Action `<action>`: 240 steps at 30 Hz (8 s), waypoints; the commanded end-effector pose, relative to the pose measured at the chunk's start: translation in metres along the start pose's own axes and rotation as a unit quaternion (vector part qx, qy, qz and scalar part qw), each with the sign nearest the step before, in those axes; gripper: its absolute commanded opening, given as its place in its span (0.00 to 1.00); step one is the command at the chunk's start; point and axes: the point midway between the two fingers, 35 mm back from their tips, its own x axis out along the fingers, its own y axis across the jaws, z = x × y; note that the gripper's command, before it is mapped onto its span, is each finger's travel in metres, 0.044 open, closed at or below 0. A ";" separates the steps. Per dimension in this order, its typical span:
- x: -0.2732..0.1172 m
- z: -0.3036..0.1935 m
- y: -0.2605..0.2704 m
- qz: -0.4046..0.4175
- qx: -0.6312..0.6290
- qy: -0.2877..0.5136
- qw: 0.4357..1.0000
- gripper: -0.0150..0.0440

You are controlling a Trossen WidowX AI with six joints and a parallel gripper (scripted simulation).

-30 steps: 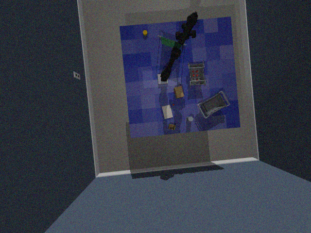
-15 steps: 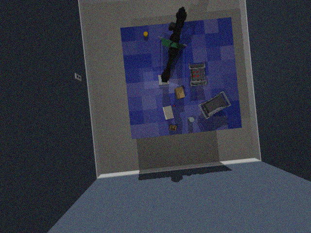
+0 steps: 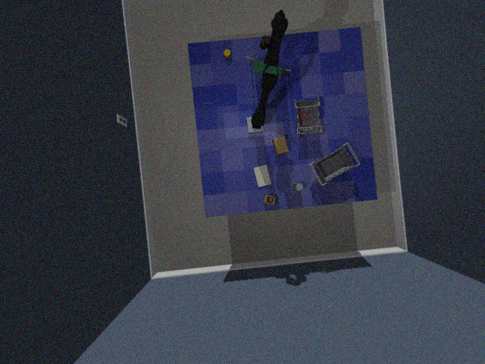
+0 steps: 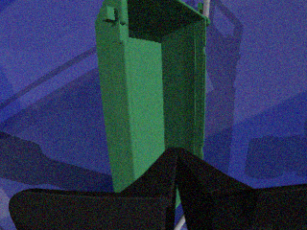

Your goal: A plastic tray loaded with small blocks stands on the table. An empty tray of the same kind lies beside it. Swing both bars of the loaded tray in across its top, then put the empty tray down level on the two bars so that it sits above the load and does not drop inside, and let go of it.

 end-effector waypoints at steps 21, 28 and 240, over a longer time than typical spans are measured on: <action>0.045 -0.001 0.009 0.019 -0.005 0.005 1.000 0.25; 0.044 0.000 0.018 0.019 -0.005 0.005 1.000 0.25; 0.155 -0.003 0.139 -0.006 1.000 0.025 0.006 0.64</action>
